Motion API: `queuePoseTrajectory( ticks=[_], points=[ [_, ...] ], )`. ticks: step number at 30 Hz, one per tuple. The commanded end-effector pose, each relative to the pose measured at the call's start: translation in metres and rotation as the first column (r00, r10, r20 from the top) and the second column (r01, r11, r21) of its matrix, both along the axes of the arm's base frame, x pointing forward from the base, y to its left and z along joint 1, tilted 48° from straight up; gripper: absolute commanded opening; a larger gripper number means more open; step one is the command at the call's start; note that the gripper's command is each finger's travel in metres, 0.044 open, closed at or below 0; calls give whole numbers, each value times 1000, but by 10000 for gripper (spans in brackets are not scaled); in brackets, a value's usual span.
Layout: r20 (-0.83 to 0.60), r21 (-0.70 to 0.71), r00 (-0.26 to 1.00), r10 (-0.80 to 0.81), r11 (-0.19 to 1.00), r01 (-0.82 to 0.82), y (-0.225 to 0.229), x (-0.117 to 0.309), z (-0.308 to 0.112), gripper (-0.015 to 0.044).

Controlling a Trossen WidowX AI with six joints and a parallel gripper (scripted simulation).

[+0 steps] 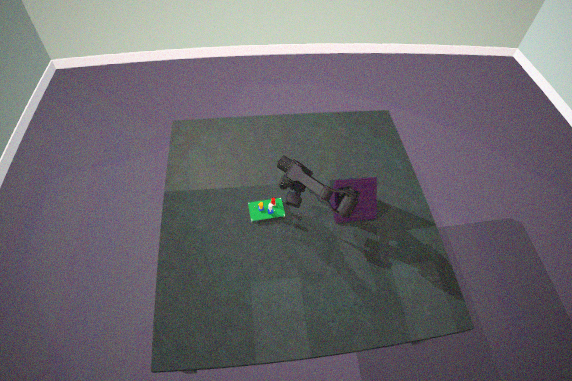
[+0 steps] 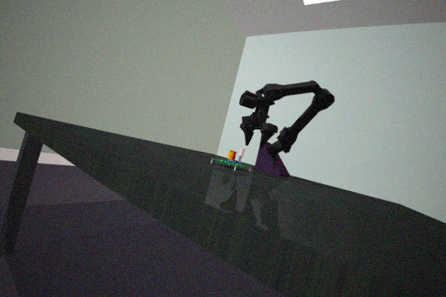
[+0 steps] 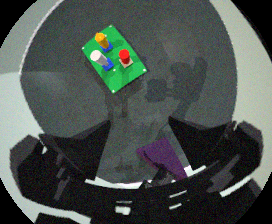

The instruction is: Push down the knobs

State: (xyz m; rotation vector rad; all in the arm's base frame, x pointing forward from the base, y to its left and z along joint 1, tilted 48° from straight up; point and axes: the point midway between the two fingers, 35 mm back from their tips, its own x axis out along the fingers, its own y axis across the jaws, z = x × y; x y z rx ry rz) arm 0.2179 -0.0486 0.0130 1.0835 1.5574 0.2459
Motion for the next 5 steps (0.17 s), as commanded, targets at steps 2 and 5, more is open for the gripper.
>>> queuePoseTrajectory(
  ticks=[2,5],
  points=[
    [-2,-3,1000,5,1000,-5,0,-2,-1,440],
    [-2,-3,1000,5,1000,-5,0,-2,-1,440]
  ],
)
